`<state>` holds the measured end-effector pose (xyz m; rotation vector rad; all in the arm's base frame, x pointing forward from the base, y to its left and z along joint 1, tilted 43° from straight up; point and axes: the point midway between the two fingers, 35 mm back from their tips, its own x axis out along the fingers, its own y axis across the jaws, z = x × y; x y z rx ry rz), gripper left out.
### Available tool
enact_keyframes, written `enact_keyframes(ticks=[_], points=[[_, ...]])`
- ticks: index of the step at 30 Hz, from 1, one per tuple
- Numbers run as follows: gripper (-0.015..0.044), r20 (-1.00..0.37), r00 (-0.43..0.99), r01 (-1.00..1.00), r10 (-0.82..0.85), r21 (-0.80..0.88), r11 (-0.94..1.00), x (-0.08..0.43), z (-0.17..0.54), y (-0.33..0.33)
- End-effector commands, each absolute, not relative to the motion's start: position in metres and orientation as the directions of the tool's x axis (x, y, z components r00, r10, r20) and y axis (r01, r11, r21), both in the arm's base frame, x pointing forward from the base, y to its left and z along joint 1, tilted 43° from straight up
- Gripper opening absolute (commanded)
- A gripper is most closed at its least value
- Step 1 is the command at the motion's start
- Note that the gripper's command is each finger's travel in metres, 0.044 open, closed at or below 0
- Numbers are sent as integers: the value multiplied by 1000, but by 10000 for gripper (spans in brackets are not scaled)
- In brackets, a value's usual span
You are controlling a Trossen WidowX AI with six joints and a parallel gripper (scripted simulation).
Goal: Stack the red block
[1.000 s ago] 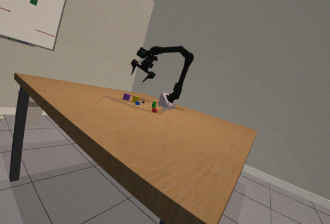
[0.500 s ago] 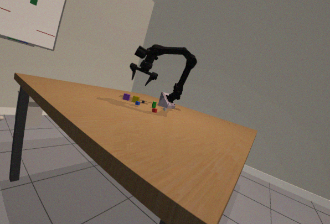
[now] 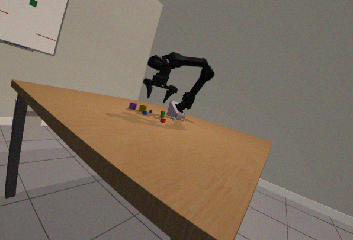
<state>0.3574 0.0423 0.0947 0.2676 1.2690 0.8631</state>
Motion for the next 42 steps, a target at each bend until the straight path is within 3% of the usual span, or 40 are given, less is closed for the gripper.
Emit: enact_keyframes(ticks=[1,8,42], points=[[440,-730,-2,-338,684,644,687,356,110,73],[440,-735,-60,-222,676,670,709,350,131,117],[440,-733,-60,-223,677,671,707,349,90,159]])
